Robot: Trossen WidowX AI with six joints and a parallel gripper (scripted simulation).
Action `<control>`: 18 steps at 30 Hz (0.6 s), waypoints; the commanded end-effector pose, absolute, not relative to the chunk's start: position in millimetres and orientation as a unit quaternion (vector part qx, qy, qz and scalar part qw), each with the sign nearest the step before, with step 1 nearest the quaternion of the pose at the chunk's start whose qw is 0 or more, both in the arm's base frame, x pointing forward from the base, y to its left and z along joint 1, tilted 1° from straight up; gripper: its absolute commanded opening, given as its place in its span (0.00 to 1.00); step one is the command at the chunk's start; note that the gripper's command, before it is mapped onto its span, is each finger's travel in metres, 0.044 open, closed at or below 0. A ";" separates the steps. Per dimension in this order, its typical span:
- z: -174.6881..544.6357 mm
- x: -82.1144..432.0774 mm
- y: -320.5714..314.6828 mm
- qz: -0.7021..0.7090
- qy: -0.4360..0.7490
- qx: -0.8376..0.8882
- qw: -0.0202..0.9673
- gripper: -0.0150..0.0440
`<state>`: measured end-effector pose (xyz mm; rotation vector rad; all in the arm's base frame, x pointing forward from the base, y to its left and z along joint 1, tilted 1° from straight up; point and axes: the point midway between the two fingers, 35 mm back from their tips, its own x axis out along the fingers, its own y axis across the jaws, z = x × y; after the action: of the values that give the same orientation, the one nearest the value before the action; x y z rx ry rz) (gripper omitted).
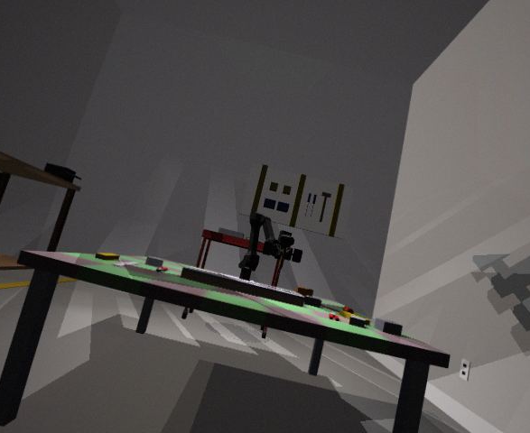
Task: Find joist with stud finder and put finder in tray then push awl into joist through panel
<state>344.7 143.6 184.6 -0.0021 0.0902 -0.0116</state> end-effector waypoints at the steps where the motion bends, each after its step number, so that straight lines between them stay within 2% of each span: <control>1: 182.0 344.8 143.2 -0.007 0.044 0.001 0.999 0.25; 18: 171.7 345.3 143.6 -0.008 0.044 0.001 0.999 0.25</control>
<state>345.3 144.1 173.7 -0.0018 0.0902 -0.0116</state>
